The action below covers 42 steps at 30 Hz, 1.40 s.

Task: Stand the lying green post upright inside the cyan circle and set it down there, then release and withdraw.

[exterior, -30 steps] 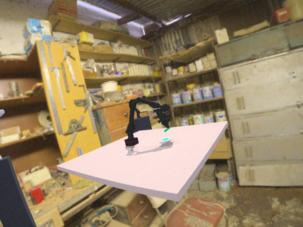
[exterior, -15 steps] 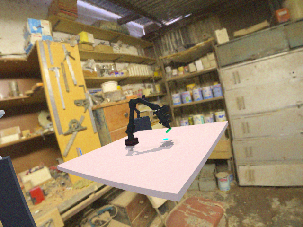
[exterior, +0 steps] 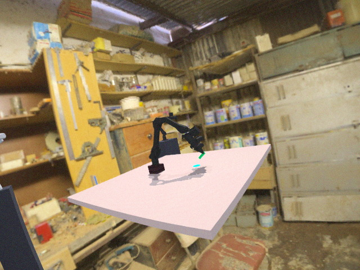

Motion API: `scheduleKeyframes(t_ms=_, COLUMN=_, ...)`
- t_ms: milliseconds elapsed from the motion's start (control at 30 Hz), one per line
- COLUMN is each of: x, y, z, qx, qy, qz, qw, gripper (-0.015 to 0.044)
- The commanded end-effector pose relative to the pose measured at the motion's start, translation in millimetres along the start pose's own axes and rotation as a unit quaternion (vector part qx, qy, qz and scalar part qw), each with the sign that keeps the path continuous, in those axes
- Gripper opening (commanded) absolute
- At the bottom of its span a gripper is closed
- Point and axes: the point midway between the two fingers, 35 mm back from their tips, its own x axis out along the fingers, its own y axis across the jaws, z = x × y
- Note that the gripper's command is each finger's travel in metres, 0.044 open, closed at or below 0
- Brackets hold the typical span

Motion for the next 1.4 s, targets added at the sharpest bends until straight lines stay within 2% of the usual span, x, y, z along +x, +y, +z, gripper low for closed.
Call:
scheduleKeyframes(t_ms=0, x=2, y=-1, z=-1, qx=0.007, qy=-0.01, qz=0.002, qw=1.0, gripper=0.0023)
scheduleKeyframes(t_ms=1367, x=8, y=-17, z=2, qx=0.041, qy=-0.143, qz=0.008, qw=0.989, gripper=0.0023)
